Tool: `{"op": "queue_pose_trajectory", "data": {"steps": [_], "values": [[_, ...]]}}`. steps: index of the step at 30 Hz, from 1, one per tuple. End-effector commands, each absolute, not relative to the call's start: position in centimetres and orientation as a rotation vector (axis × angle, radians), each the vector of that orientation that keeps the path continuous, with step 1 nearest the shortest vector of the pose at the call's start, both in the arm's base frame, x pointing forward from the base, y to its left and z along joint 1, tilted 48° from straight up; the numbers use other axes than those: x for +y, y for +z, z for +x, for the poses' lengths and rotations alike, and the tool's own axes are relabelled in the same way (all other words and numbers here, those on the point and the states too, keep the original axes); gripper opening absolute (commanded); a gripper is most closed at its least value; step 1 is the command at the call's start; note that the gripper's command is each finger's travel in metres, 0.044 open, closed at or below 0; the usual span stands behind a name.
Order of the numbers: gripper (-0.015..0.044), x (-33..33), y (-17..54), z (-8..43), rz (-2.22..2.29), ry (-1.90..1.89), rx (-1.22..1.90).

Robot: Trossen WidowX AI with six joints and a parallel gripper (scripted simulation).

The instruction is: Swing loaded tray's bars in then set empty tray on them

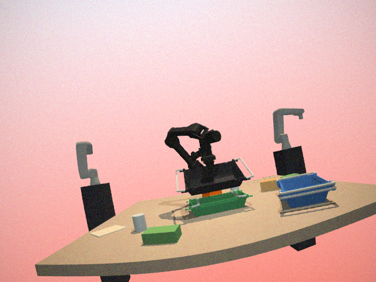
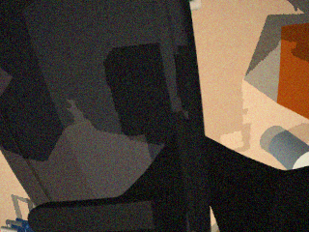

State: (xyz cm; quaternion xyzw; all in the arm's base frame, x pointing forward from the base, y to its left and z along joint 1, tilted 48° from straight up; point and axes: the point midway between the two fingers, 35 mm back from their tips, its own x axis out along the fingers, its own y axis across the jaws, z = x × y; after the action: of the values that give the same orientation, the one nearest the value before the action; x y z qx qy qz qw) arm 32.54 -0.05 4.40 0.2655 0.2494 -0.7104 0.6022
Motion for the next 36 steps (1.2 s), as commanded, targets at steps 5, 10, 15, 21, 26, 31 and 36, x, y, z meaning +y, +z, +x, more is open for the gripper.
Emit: {"op": "queue_pose_trajectory", "data": {"steps": [5,10,15,21,26,31,36], "values": [[0.0000,0.0,4.3,32.9,0.621,-1.619,0.562],[0.0000,-0.7,3.6,32.8,0.621,-1.618,0.562],[0.0000,-1.3,3.1,32.6,0.621,-1.618,0.562],[0.0000,-2.0,2.4,32.4,0.621,-1.618,0.561],[0.0000,-2.3,2.1,32.2,0.620,-1.619,0.561],[0.0000,-2.6,1.8,31.8,0.620,-1.619,0.561],[0.0000,-2.8,1.5,31.6,0.620,-1.619,0.560]]}}
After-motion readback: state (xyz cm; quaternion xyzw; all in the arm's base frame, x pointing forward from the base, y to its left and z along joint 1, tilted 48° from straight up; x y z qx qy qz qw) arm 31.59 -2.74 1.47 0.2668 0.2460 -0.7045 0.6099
